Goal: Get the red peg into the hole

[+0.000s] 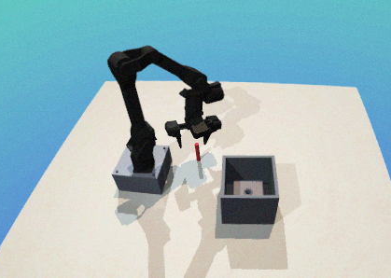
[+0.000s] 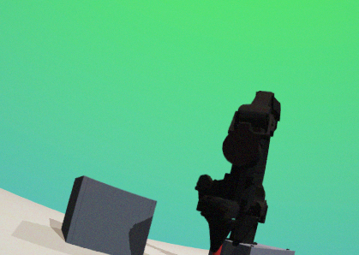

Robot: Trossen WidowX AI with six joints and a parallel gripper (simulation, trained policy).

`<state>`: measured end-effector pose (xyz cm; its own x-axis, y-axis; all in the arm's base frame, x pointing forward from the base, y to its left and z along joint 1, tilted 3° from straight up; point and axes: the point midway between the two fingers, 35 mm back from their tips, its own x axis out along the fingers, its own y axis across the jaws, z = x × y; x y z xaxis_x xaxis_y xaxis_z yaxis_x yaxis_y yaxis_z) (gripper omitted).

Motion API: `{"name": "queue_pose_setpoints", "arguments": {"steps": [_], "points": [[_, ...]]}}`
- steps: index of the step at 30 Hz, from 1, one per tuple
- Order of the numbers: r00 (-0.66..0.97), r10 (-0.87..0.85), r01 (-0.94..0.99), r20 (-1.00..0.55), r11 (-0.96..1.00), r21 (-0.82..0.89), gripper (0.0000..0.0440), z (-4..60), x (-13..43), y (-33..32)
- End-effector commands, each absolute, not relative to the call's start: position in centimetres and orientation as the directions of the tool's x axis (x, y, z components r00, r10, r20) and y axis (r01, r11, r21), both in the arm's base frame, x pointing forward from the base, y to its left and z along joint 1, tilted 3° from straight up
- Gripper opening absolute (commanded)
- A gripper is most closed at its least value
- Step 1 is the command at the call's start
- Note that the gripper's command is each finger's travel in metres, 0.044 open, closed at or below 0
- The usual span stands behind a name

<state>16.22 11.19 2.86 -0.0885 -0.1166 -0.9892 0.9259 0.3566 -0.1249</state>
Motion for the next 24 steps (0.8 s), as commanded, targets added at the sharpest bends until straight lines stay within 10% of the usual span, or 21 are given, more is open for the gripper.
{"name": "queue_pose_setpoints", "arguments": {"steps": [1,7,21,24], "points": [[-0.088,-0.124,0.937,-0.988,0.327,-0.124,0.0413,1.5,16.2,10.7],[-0.079,-0.117,0.949,-0.990,0.296,-0.111,0.0356,-0.1,16.4,10.6],[-0.054,-0.072,0.943,-0.996,0.325,-0.075,0.0000,-2.0,18.0,11.7],[-0.036,-0.054,0.944,-0.998,0.325,-0.052,0.0000,-1.5,18.5,12.0]]}}
